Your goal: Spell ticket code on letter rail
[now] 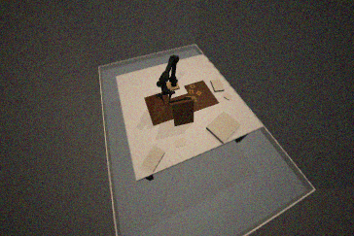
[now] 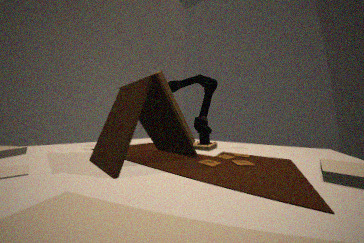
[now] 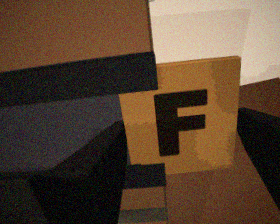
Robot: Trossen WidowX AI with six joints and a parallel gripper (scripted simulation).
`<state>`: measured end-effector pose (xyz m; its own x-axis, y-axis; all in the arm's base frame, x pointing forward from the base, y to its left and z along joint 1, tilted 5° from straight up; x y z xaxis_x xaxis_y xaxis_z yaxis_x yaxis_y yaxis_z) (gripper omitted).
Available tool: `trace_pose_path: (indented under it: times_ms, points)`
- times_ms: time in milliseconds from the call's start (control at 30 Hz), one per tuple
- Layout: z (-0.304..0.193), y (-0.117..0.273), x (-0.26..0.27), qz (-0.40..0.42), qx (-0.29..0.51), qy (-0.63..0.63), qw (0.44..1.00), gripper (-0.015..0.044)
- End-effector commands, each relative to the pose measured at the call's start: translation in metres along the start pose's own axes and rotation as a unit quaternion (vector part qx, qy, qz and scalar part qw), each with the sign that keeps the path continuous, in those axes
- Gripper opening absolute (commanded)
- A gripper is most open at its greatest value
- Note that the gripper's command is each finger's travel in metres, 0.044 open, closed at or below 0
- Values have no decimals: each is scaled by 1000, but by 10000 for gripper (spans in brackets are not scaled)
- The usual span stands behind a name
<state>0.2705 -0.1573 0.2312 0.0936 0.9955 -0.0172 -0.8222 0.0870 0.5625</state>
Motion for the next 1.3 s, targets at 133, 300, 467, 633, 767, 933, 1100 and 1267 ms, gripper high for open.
trace_pose_path:
  times_ms: [133, 300, 467, 633, 767, 933, 1100, 1267]
  points:
    - [-2, -1, 5, -1, 2, -3, 1000, 0]
    - [-2, -1, 7, -1, 2, -3, 1000, 0]
    - [-2, -1, 10, -1, 1, -3, 1000, 0]
    - [-2, -1, 12, -1, 1, -3, 1000, 0]
    - [-2, -1, 14, 0, 1, -4, 1000, 0]
    - [-2, 0, 16, 0, 1, -4, 1000, 0]
    - [-2, 0, 19, 0, 1, -4, 1000, 0]
    - [-2, 0, 21, 0, 1, -4, 1000, 0]
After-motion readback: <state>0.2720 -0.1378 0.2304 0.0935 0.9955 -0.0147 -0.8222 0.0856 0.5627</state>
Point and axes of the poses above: the point midway between the two fingers, 35 mm back from their tips, its own y axis back along the fingers, its own x axis across the jaws, z = x × y, the point moved 4 cm from there along y, back along the fingers, and after that the axes turned 3 degrees about -y, right-handed, at the moved point
